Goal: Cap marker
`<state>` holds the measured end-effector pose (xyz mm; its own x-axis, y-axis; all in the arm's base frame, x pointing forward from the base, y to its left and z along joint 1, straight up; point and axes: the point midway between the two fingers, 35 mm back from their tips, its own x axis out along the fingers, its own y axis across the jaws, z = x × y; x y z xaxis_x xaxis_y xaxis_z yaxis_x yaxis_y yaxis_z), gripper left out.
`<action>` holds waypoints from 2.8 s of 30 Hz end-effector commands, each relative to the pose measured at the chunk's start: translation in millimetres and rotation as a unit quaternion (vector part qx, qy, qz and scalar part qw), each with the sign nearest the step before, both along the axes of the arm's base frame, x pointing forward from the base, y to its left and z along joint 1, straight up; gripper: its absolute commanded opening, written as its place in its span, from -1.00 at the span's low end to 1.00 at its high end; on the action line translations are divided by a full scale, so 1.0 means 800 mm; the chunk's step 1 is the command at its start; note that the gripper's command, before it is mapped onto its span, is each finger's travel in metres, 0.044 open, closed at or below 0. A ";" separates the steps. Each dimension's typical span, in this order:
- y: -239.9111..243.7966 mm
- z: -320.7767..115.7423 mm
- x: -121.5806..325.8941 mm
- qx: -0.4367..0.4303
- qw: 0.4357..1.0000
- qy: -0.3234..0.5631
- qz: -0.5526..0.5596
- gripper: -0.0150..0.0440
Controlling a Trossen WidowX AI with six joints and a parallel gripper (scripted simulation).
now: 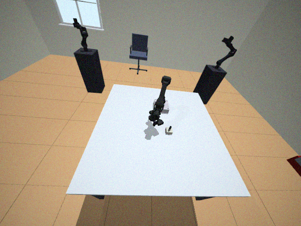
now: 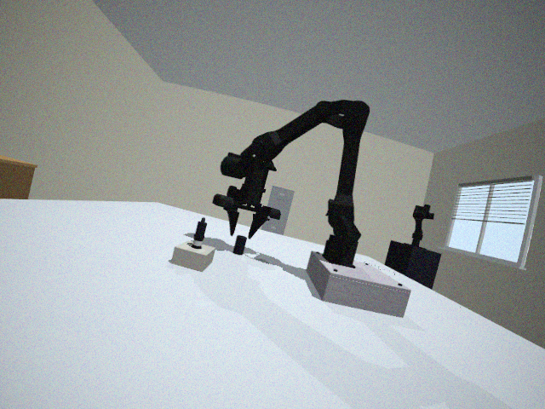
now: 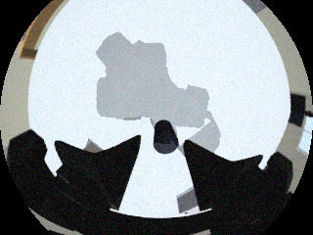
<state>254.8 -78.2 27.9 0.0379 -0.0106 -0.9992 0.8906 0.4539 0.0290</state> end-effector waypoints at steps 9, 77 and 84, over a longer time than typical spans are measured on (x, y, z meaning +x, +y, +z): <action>0.001 -0.029 -0.003 0.003 1.000 0.005 -0.002 0.35; 0.061 0.062 0.044 0.005 1.000 0.002 0.000 -0.49; 0.088 0.073 0.058 0.006 1.000 0.002 0.000 -0.49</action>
<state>294.0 -19.1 80.9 0.0311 0.0003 -0.9995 0.8902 0.4547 0.0278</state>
